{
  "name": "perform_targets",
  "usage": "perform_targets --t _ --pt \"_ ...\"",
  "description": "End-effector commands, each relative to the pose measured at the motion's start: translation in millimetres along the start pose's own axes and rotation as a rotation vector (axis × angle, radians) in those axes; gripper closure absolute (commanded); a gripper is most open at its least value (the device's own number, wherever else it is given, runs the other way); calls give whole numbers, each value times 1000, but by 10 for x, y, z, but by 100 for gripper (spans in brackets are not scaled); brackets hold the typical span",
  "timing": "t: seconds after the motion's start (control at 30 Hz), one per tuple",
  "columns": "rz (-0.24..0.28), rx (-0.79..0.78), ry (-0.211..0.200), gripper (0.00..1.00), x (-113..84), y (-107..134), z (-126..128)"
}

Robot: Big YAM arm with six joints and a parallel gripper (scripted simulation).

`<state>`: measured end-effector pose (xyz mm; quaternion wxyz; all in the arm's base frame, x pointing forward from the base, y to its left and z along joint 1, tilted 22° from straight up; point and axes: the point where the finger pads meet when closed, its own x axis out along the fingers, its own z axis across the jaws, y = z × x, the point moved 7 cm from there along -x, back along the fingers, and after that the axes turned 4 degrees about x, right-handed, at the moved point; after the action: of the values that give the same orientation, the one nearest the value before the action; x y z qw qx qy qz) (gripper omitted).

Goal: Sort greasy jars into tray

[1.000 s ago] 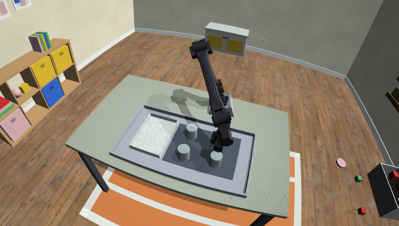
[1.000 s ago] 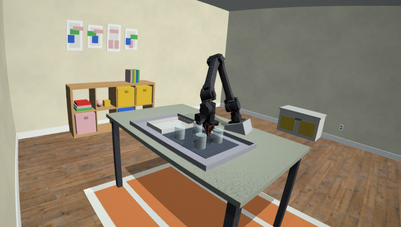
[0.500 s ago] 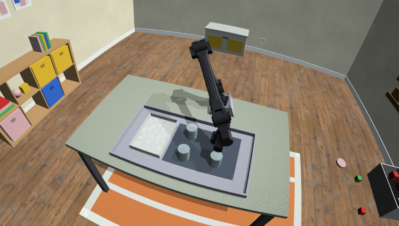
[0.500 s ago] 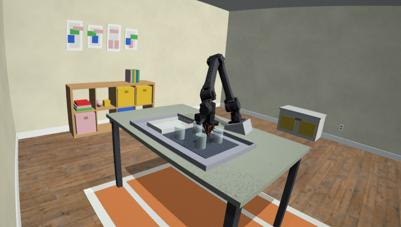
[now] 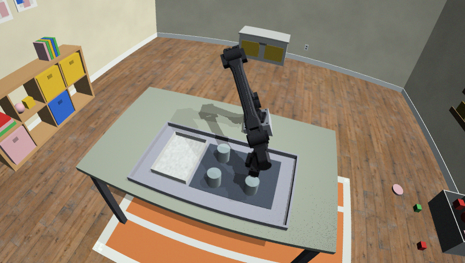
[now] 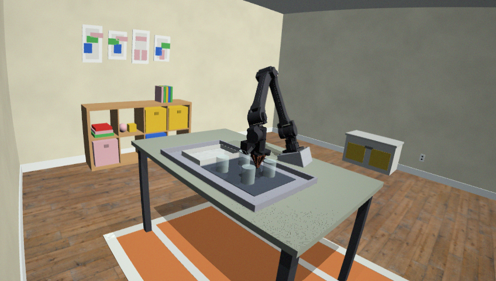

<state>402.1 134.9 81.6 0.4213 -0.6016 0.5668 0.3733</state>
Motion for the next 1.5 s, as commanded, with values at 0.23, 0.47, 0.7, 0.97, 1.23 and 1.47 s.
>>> perform_targets --t 0.23,0.47,0.7,0.97,1.23,1.47 --pt "-25 6 -7 100 -50 -168 2" --pt "-25 6 -7 100 -50 -175 2" --pt "-25 6 -7 100 -50 -184 3" --pt "-25 6 -7 100 -50 -195 4" --pt "-25 6 -7 100 -51 -203 4" --pt "-25 6 -7 100 -51 -212 5"
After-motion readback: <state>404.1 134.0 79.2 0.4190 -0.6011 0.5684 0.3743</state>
